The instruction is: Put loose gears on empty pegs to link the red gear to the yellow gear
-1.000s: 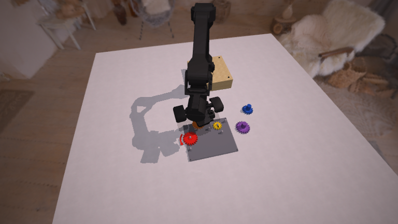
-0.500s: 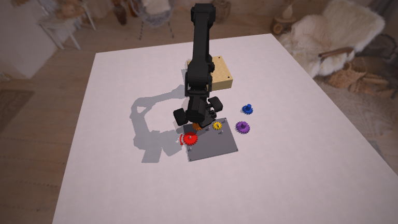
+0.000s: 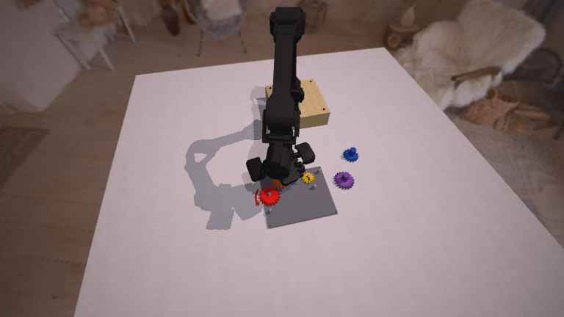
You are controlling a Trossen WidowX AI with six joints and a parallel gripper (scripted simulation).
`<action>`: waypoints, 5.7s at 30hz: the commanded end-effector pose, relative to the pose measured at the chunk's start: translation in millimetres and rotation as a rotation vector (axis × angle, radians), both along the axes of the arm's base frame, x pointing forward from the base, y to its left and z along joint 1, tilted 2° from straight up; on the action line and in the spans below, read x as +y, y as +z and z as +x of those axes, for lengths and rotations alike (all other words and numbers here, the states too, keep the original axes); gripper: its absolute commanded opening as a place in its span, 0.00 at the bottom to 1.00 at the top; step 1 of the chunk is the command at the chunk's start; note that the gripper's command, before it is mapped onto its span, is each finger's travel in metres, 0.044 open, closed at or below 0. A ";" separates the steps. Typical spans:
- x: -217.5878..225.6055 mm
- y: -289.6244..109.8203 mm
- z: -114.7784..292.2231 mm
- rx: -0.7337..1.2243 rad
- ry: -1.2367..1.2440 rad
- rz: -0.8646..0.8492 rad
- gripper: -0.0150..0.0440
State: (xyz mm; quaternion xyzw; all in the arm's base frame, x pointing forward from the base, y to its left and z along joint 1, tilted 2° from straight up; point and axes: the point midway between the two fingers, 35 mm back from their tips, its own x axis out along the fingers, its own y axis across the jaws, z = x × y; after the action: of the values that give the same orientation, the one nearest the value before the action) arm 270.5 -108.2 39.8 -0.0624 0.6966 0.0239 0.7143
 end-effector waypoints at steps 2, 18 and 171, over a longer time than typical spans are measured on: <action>0.3 -9.0 -1.4 0.002 -0.093 0.002 0.25; -0.4 -14.1 -1.1 -0.003 -0.186 0.004 0.25; 283.5 -3.0 -31.3 -0.044 -0.155 0.075 0.25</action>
State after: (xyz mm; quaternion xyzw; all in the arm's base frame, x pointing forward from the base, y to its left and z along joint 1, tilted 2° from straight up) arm 235.7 172.9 26.3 0.0164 0.6863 -0.0114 0.7271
